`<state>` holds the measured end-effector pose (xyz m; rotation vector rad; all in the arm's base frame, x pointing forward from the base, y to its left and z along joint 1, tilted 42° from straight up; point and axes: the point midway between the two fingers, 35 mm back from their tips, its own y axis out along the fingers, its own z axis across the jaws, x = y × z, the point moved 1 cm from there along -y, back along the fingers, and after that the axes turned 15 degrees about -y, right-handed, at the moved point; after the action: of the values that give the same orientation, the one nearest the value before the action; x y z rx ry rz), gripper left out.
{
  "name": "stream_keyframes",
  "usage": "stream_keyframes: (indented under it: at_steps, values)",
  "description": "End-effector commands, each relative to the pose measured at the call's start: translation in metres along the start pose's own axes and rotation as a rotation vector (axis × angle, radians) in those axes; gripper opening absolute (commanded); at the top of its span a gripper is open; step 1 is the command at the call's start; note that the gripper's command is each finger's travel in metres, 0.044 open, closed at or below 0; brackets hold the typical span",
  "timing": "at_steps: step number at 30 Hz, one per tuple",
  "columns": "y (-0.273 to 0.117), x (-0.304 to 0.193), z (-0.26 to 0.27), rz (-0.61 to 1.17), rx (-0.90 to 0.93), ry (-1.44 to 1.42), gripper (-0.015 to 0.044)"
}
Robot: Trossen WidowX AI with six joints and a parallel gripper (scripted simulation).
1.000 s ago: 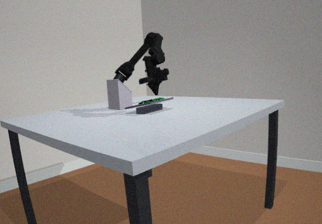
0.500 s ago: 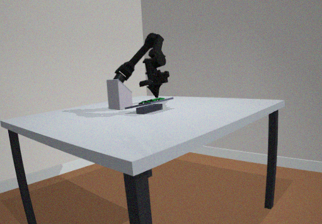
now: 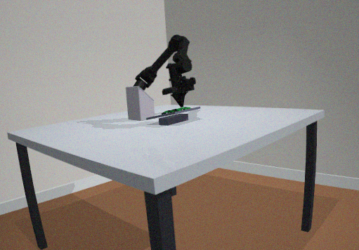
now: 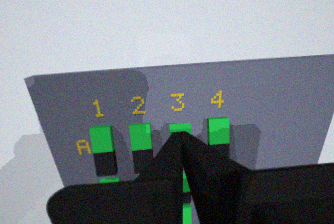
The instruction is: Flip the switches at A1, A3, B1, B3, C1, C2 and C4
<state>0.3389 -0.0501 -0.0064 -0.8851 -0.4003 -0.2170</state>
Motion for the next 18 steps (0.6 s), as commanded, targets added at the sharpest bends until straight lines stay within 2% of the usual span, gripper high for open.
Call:
stream_keyframes:
  at_steps: [1,18]
  values:
    - [0.0005,-0.0011,-0.0005,0.004,-0.004,0.005,0.0]
    - [0.0021,-0.0011,-0.0005,0.004,-0.004,0.005,0.0]
